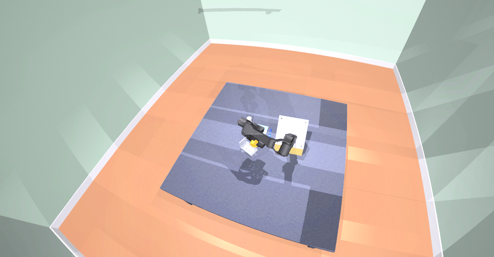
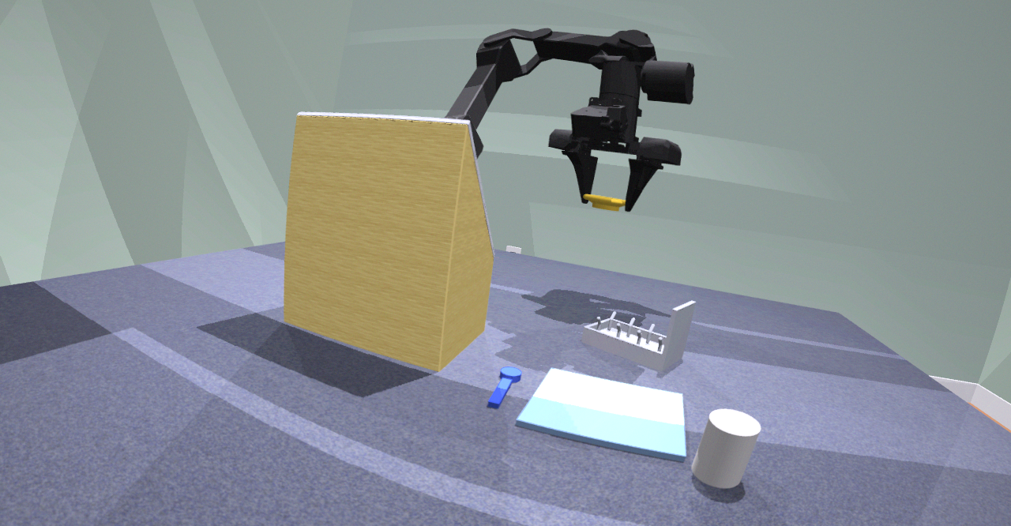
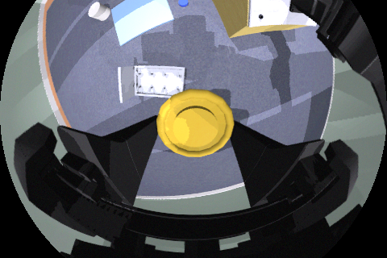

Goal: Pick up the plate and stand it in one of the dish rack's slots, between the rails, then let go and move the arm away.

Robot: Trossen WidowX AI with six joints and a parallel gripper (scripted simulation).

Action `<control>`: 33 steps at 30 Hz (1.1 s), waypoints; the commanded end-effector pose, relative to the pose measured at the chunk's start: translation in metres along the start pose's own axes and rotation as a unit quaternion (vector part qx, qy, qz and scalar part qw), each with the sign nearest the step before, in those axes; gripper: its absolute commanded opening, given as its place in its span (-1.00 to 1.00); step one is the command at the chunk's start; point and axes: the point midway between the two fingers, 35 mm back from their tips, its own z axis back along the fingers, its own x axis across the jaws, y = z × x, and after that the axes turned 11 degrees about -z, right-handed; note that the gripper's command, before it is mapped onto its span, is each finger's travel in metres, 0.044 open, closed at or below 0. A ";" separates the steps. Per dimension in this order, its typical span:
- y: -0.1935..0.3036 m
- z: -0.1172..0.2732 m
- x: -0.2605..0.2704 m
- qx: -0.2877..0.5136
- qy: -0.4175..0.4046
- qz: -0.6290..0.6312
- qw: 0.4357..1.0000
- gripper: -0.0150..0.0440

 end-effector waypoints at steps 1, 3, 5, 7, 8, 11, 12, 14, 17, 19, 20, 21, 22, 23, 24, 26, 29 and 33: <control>0.000 -0.001 -0.004 0.002 0.003 -0.014 1.000 -0.49; -0.001 -0.004 -0.004 -0.006 0.002 -0.008 1.000 -0.49; -0.006 -0.011 -0.003 -0.029 -0.003 0.007 1.000 -0.49; -0.010 -0.018 -0.001 -0.053 -0.008 0.024 0.998 -0.49; -0.012 -0.022 0.000 -0.064 -0.011 0.032 0.997 -0.49; -0.019 -0.032 0.002 -0.099 -0.021 0.058 0.993 -0.49; -0.021 -0.035 0.003 -0.110 -0.025 0.067 0.991 -0.49; -0.025 -0.041 0.005 -0.132 -0.032 0.084 0.987 -0.49; -0.030 -0.050 0.008 -0.163 -0.044 0.110 0.979 -0.49; -0.033 -0.055 0.010 -0.183 -0.053 0.127 0.973 -0.49; -0.035 -0.057 0.011 -0.193 -0.058 0.135 0.970 -0.49; -0.036 -0.060 0.012 -0.203 -0.062 0.144 0.967 -0.49; -0.038 -0.062 0.013 -0.212 -0.067 0.152 0.963 -0.49; -0.039 -0.065 0.014 -0.222 -0.072 0.161 0.959 -0.49; -0.040 -0.067 0.015 -0.231 -0.077 0.169 0.955 -0.49; -0.043 -0.072 0.018 -0.248 -0.088 0.186 0.947 -0.49; -0.045 -0.078 0.021 -0.273 -0.105 0.211 0.933 -0.49; -0.048 -0.085 0.025 -0.303 -0.128 0.244 0.912 -0.49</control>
